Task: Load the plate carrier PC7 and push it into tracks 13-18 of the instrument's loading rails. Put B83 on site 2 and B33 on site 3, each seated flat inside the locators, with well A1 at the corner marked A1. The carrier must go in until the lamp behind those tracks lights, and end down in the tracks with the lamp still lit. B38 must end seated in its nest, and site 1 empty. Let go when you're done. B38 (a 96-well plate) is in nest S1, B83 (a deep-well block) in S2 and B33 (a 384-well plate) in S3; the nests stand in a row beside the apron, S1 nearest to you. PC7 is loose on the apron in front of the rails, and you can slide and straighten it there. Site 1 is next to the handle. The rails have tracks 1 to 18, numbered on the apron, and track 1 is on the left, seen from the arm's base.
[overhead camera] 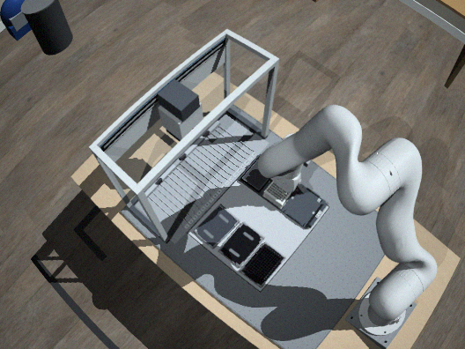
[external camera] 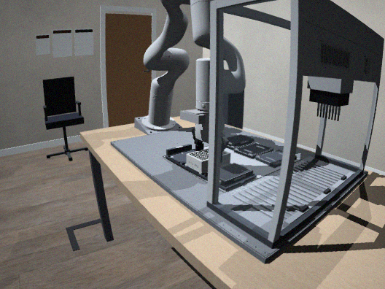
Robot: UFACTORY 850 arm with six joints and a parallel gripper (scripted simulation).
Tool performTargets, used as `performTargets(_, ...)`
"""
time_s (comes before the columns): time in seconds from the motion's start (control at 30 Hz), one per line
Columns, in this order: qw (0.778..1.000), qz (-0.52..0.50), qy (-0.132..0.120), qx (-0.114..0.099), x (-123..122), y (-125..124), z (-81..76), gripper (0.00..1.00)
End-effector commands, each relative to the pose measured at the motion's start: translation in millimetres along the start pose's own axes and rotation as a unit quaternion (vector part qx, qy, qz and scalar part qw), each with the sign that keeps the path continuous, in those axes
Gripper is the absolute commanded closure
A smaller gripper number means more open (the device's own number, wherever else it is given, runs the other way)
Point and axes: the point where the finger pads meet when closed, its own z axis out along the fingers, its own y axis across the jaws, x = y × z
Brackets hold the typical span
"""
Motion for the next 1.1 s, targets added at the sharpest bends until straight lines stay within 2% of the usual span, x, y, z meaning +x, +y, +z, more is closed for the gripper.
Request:
performTargets(0.0, 1.0, 0.0, 0.0, 0.001, 0, -1, -4.1, 0.0)
performTargets(1.07, 1.0, 0.0, 0.0, 0.001, 0, -1, -50.9, 0.0)
